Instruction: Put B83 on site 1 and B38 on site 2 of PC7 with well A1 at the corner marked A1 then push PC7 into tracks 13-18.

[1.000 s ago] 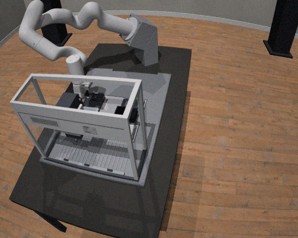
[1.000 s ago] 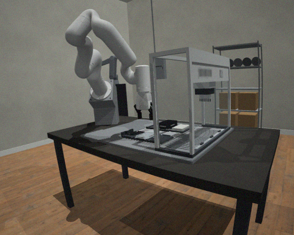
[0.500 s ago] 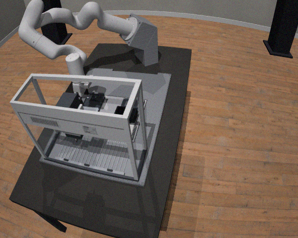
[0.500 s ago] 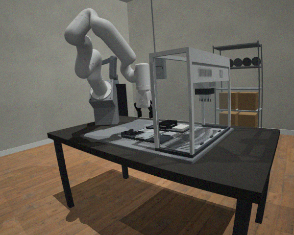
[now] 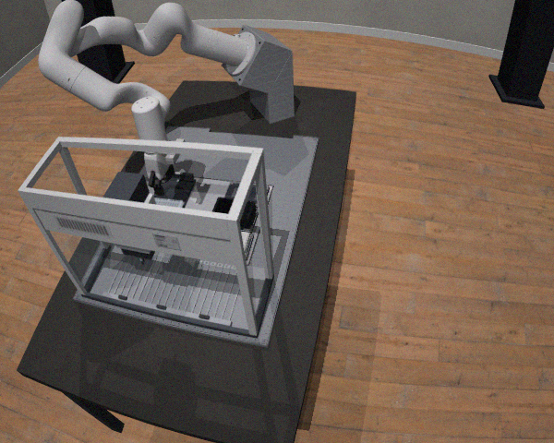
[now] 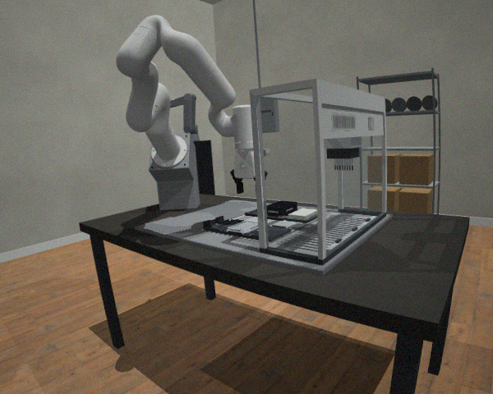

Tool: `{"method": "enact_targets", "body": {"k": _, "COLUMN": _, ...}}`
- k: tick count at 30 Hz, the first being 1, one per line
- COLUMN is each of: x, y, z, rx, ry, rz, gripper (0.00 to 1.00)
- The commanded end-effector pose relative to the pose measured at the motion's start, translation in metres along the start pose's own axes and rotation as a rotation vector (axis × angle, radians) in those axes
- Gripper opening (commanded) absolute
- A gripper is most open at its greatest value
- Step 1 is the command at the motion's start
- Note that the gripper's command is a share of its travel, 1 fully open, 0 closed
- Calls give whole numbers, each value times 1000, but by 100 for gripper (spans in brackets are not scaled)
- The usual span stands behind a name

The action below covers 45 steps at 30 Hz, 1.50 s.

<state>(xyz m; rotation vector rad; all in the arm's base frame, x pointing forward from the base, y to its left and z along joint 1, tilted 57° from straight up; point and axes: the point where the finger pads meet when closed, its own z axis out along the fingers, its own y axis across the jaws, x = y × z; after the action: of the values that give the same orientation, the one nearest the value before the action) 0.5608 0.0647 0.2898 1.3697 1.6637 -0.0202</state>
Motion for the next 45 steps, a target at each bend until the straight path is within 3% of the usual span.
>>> {"method": "enact_targets", "body": {"k": 1, "x": 24, "y": 0, "z": -3, "rx": -1, "ry": -1, "rz": 3, "gripper": 100}}
{"method": "enact_targets", "body": {"k": 45, "x": 213, "y": -9, "z": -26, "rx": -1, "ry": -1, "rz": 3, "gripper": 100}}
